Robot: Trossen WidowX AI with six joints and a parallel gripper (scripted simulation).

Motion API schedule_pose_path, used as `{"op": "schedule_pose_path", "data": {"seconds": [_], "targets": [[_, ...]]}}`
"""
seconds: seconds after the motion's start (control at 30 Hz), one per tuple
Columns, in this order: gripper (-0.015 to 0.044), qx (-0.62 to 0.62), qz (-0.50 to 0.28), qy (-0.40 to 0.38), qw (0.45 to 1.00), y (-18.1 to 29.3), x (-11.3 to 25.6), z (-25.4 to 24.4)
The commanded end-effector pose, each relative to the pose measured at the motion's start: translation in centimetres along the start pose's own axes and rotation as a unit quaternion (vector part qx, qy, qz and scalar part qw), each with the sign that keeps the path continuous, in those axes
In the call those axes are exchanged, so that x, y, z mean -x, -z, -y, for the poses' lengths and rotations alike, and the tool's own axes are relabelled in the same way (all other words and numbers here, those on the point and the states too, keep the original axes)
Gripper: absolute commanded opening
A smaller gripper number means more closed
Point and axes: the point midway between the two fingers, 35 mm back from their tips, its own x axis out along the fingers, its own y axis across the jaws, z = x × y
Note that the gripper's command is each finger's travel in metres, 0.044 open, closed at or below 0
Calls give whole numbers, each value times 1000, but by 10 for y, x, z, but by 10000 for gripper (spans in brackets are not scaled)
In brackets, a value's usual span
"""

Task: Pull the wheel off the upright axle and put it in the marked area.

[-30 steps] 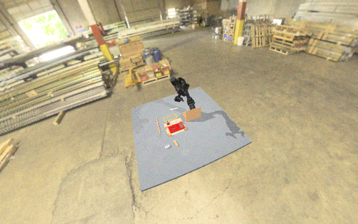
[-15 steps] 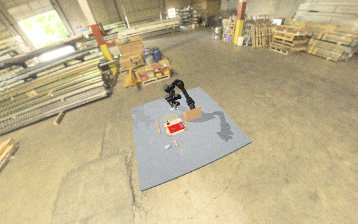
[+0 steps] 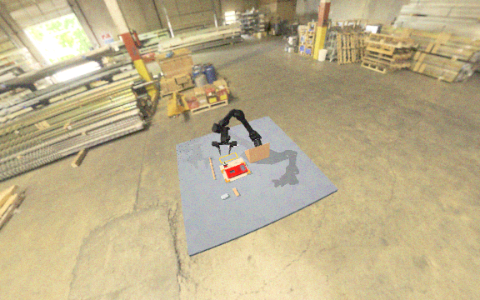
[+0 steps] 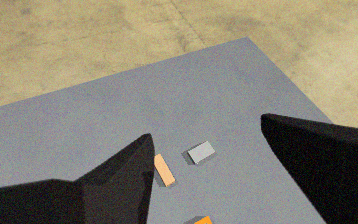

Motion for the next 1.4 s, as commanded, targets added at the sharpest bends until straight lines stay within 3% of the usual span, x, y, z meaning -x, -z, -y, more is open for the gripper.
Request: {"op": "schedule_pose_path", "data": {"seconds": [0.0, 0.23, 0.47, 0.8, 1.13, 1.2, 1.37], "targets": [[300, -282, -101, 33, 954, 72, -21, 18], [300, -495, -156, 92, 850, 125, -26, 30], [300, -670, -189, 169, 698, 177, -27, 37], [300, -834, -191, 297, 424, 250, -21, 38], [300, -886, -134, 426, 125, 317, -8, 31], [300, -885, -126, 437, 100, 323, -7, 31], [300, -885, -126, 437, 100, 323, -7, 31]]}}
